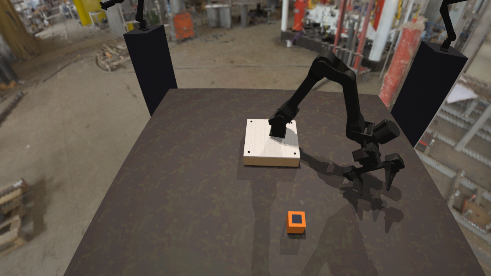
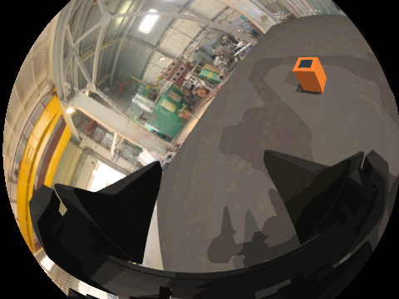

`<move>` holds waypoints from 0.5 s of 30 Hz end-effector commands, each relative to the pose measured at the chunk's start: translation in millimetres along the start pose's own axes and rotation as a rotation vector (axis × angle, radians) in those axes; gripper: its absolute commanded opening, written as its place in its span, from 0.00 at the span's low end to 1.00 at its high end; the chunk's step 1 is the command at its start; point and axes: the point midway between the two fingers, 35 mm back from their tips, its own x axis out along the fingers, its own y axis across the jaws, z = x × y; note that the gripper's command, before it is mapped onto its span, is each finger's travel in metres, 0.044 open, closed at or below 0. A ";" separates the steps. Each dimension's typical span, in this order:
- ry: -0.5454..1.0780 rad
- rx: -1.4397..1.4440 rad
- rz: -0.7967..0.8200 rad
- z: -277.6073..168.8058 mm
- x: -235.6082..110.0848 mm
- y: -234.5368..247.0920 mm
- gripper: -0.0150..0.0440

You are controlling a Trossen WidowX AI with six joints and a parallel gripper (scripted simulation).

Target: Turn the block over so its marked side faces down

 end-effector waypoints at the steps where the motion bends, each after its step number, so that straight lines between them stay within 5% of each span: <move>1: 0.003 -0.007 -0.002 -0.1 1.4 0.0 0.98; 6: 0.113 -0.239 -0.098 1.1 48.2 -5.8 1.00; 15: 0.585 -0.770 -0.395 62.5 136.4 -59.4 1.00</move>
